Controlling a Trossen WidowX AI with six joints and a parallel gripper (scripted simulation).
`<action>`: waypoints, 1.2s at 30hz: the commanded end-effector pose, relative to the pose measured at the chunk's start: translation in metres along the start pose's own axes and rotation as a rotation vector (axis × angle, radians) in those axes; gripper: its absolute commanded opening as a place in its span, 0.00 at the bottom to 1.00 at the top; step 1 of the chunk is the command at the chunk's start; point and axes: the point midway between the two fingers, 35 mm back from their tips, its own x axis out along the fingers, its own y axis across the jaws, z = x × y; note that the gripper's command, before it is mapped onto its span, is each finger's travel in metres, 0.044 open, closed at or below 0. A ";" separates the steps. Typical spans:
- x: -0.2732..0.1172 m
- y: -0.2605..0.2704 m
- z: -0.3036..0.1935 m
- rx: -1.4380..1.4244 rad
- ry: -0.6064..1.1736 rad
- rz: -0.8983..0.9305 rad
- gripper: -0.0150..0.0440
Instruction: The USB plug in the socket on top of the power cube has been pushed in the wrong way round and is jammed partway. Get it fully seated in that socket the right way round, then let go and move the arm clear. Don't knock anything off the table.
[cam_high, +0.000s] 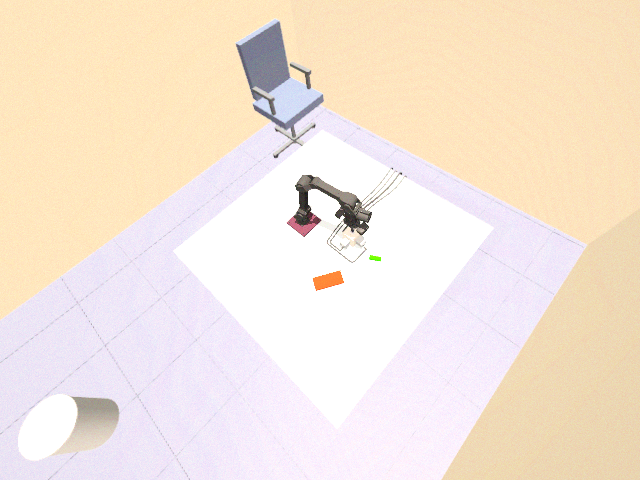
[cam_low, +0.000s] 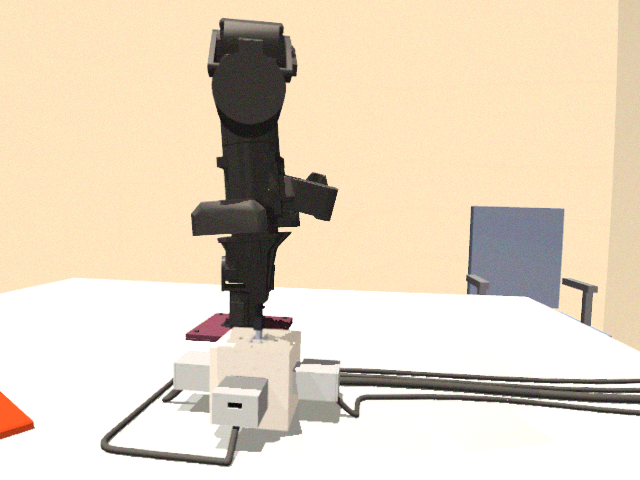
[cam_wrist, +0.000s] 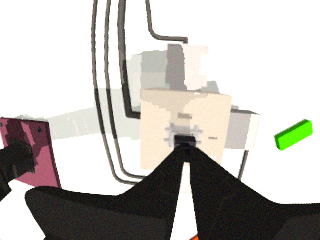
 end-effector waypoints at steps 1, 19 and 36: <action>0.001 0.000 0.000 -0.006 -0.004 0.001 0.25; 0.003 0.000 0.000 -0.006 -0.004 0.001 0.25; 0.005 0.000 0.000 -0.006 -0.004 0.001 0.25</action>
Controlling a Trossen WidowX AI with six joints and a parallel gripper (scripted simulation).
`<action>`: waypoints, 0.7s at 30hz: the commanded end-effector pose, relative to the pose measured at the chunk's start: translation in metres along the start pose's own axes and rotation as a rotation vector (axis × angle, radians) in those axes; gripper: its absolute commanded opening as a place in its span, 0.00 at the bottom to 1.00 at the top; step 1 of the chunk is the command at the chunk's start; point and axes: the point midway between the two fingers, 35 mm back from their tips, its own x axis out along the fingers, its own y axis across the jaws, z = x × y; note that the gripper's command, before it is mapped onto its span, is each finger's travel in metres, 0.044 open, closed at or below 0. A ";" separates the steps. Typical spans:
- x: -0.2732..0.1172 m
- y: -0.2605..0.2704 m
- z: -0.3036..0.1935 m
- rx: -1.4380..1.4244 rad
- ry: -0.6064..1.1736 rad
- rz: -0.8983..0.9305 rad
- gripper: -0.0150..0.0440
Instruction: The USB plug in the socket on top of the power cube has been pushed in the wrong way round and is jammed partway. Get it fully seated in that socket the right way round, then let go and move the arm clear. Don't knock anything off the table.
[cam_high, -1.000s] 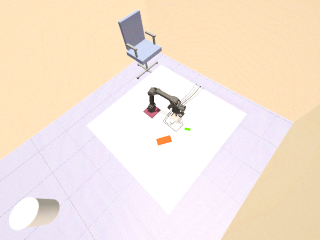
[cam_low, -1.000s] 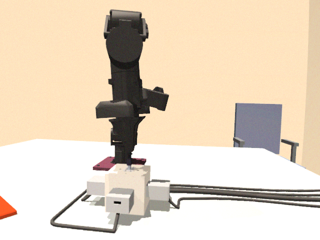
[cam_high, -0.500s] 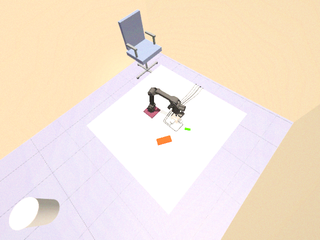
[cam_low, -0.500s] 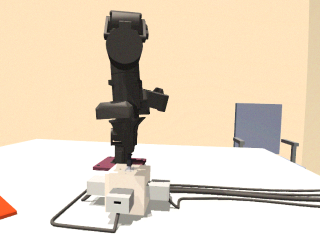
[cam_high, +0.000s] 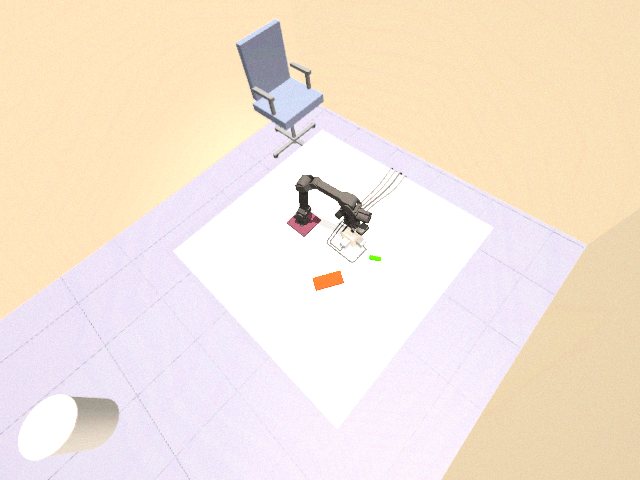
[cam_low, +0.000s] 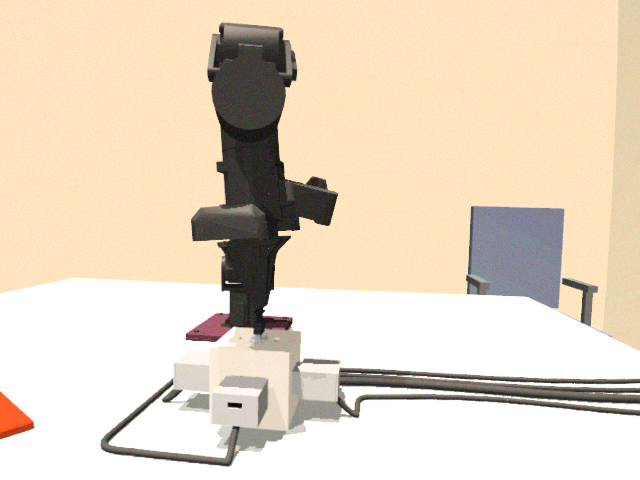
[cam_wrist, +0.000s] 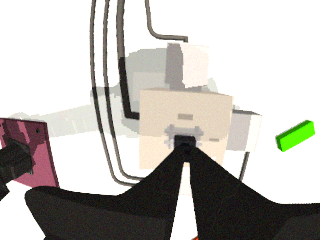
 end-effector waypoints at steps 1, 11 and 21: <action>0.001 0.000 0.000 -0.006 -0.004 0.001 0.25; 0.002 0.000 0.000 -0.006 -0.004 0.001 0.25; 0.003 0.000 0.000 -0.006 -0.004 0.001 0.25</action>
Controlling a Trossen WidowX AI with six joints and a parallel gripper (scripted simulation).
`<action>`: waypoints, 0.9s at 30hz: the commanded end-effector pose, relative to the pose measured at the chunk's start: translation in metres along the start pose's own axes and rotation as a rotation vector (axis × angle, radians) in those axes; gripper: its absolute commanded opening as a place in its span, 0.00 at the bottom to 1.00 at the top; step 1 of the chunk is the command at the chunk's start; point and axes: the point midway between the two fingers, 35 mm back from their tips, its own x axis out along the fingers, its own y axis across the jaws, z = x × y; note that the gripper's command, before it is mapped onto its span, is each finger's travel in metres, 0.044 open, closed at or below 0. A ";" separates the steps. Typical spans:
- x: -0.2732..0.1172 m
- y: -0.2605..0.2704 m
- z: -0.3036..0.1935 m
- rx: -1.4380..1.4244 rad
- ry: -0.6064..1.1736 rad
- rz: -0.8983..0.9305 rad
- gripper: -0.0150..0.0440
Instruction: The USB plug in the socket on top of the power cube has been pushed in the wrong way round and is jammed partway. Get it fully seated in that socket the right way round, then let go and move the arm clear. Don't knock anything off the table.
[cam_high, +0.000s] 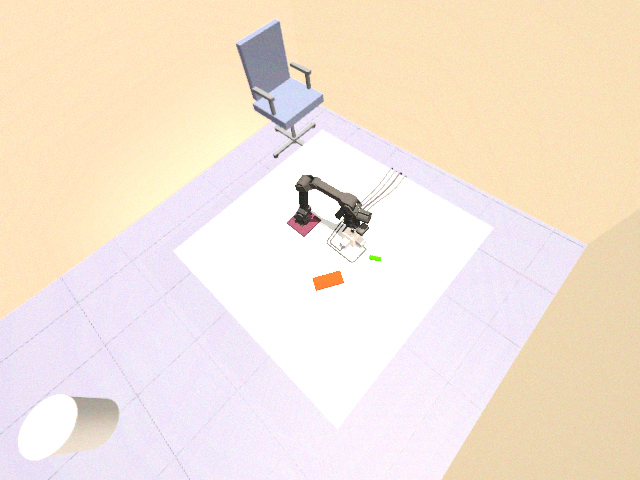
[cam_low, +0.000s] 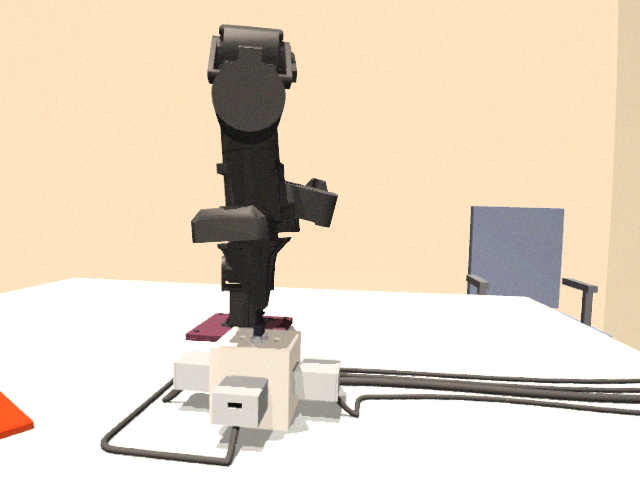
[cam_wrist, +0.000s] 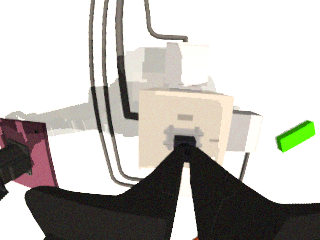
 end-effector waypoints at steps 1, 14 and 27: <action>0.001 0.000 0.000 -0.006 -0.003 0.001 0.25; 0.003 0.000 0.000 -0.006 -0.003 0.001 0.25; 0.004 0.000 0.000 -0.006 -0.003 0.001 0.25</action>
